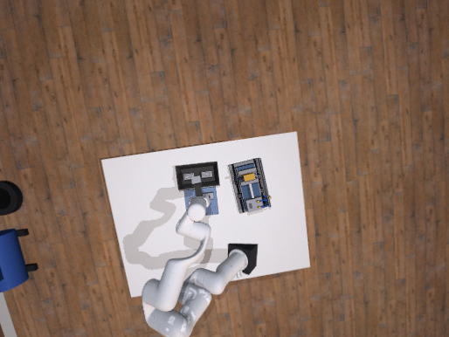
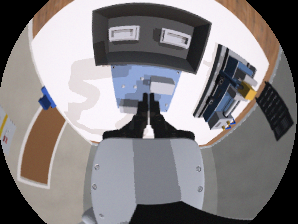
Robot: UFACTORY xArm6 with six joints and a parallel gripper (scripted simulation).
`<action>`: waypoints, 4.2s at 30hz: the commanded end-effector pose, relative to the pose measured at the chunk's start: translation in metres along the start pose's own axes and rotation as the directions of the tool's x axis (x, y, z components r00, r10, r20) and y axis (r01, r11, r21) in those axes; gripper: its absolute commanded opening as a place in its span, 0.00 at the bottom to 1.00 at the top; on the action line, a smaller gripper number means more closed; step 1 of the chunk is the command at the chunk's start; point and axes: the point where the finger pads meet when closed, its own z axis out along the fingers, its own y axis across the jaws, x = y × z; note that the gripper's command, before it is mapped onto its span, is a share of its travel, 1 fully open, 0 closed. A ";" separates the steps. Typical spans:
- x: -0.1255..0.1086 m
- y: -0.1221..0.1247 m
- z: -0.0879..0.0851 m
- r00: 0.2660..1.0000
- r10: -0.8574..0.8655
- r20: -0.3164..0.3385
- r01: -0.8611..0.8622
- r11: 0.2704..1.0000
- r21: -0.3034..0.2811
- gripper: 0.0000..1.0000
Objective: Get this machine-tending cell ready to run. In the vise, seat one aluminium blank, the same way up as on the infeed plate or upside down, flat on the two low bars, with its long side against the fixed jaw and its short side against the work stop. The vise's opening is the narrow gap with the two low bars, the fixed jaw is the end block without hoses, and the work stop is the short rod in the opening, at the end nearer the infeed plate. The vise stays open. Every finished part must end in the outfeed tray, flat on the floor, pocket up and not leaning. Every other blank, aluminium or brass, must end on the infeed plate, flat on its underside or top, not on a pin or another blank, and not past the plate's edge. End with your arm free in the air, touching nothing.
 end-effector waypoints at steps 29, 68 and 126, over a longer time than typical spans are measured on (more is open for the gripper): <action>0.001 0.000 0.006 1.000 -0.001 -0.004 0.001 1.000 -0.001 0.00; 0.001 0.000 -0.015 1.000 -0.001 -0.004 0.001 1.000 -0.001 0.00; -0.034 0.217 -0.061 1.000 0.002 0.001 -0.002 1.000 -0.015 0.00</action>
